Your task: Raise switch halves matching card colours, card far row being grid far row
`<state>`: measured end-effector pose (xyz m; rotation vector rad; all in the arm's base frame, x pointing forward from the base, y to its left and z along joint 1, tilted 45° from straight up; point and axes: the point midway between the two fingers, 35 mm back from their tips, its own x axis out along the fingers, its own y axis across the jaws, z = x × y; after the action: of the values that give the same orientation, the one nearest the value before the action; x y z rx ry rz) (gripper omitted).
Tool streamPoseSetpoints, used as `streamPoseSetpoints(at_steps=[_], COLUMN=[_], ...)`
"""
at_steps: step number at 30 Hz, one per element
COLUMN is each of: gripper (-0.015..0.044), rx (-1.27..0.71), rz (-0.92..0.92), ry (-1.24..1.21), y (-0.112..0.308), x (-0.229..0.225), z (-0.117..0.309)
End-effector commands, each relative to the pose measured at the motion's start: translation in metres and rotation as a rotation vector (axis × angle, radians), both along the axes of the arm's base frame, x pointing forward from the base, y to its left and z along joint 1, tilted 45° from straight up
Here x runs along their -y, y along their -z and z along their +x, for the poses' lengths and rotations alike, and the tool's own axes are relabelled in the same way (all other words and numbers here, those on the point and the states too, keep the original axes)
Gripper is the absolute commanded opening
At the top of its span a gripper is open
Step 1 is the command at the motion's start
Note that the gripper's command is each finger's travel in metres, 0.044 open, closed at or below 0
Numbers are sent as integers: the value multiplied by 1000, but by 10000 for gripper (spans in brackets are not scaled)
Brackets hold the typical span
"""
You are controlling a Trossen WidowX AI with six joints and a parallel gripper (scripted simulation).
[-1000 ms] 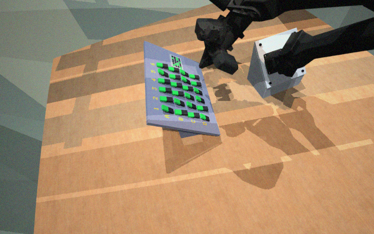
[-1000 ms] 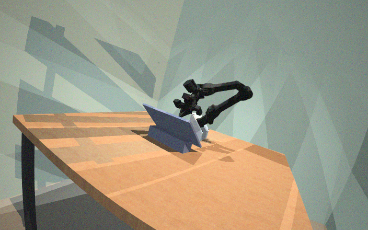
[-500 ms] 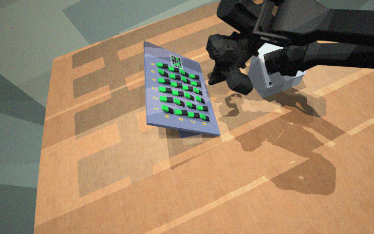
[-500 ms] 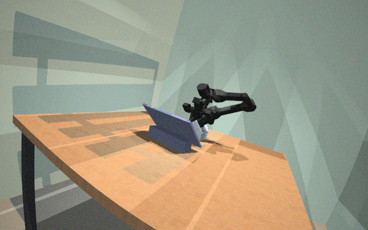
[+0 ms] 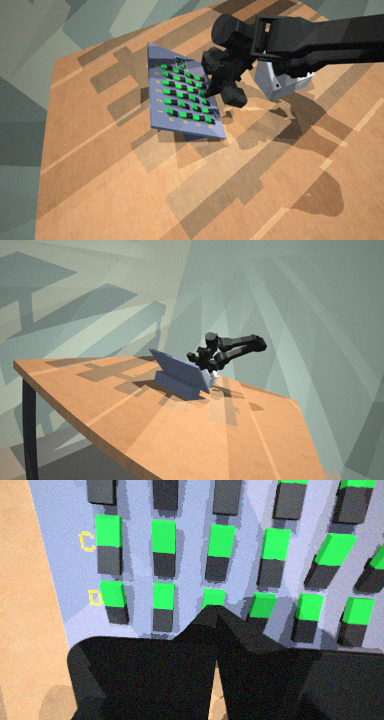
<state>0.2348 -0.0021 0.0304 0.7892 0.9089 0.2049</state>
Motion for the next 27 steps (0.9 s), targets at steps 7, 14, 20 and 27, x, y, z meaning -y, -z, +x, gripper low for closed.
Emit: streamPoseSetpoints(at_steps=[7, 14, 20, 27], gripper=[0, 0, 0, 0], rx=[-15, -15, -15, -15], rz=[7, 7, 7, 7], ry=[4, 4, 4, 4], y=[10, 15, 15, 15], x=[-7, -11, -11, -11], z=[4, 9, 9, 9])
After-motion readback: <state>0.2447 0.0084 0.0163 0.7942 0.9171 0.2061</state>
